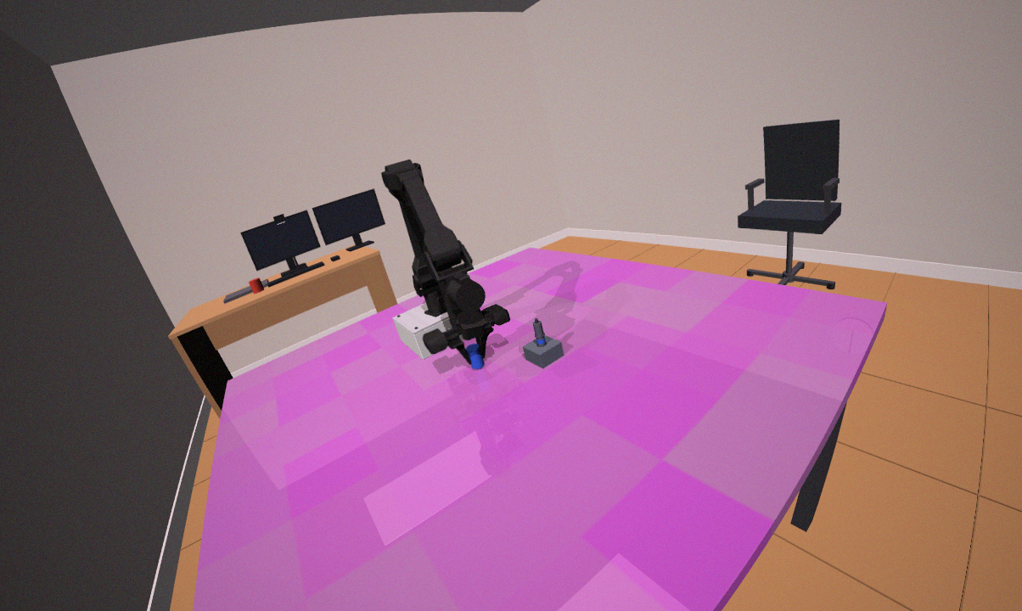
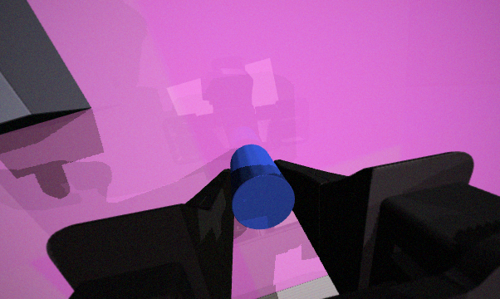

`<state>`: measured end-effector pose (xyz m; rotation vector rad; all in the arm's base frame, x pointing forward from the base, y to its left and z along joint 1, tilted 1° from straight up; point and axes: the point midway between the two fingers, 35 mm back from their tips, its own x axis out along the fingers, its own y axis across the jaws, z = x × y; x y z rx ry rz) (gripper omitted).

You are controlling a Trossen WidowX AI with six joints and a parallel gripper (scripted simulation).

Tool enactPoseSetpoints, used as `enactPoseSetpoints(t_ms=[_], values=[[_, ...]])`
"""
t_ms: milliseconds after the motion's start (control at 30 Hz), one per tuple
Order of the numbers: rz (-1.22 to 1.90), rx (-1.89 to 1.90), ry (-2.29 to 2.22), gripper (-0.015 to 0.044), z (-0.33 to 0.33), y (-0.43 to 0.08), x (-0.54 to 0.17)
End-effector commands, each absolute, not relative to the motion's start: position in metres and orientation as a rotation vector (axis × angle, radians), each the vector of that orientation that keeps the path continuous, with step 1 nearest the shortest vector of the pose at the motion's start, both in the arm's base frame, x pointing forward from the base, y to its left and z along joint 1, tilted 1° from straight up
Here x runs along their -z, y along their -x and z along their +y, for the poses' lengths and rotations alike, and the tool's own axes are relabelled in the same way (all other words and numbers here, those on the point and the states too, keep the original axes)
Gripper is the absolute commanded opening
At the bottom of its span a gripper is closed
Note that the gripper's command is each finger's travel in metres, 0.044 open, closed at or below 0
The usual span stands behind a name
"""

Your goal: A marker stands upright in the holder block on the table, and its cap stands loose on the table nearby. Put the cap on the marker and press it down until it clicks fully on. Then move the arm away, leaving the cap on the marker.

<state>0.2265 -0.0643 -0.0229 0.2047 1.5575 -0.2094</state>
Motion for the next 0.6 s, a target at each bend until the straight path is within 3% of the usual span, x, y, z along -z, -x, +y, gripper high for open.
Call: enactPoseSetpoints(t_ms=[0,567], values=[[1.55,0.209,-0.205,0.0,-0.065,-0.229,0.014],[1.55,0.213,-0.204,0.0,-0.064,-0.227,-0.029]])
